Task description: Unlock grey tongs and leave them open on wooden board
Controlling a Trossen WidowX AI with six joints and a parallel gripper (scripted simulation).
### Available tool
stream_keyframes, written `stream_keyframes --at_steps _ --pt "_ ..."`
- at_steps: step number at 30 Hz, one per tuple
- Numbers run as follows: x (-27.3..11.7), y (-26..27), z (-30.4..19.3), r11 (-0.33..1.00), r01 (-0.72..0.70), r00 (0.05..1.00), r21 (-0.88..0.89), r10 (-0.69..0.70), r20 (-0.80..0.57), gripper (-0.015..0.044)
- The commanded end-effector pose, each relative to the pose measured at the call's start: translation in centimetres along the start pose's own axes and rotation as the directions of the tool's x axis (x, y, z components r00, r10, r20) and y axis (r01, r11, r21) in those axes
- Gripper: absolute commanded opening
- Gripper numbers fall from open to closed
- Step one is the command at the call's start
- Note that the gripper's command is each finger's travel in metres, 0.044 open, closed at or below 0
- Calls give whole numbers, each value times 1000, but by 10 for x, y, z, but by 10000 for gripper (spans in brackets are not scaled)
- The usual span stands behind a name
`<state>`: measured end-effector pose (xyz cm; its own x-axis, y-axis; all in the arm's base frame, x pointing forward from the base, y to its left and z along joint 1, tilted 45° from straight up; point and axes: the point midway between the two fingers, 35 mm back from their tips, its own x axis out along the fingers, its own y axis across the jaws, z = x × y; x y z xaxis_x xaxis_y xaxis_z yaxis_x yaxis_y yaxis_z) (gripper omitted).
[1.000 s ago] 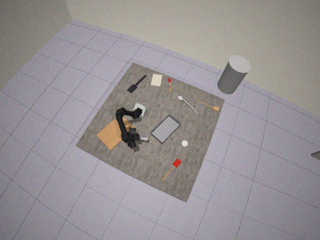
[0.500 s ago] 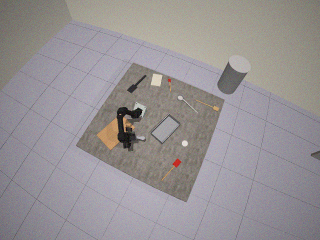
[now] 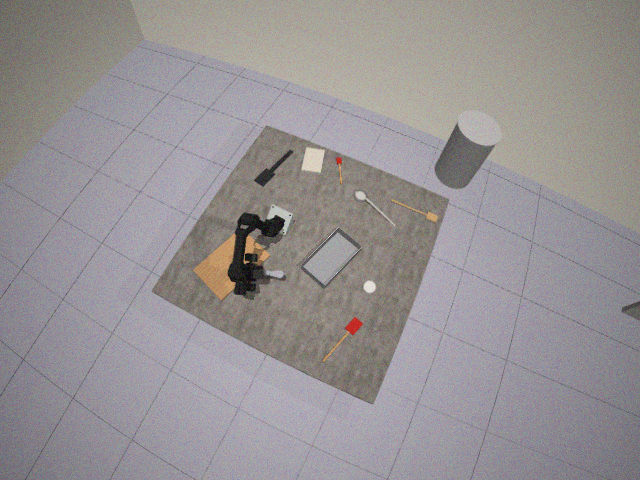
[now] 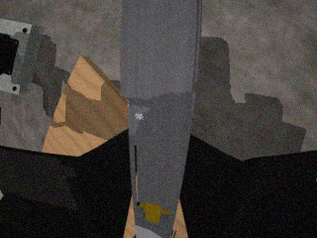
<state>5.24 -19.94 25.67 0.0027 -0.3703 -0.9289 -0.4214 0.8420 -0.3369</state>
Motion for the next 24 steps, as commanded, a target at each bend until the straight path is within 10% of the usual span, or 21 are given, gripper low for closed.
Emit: stream_keyframes --at_steps 1,24 --pt "-2 3 -7 1000 13 1000 -11 -13 18 -150" --pt "-8 15 -51 993 108 992 -51 -105 68 -150"
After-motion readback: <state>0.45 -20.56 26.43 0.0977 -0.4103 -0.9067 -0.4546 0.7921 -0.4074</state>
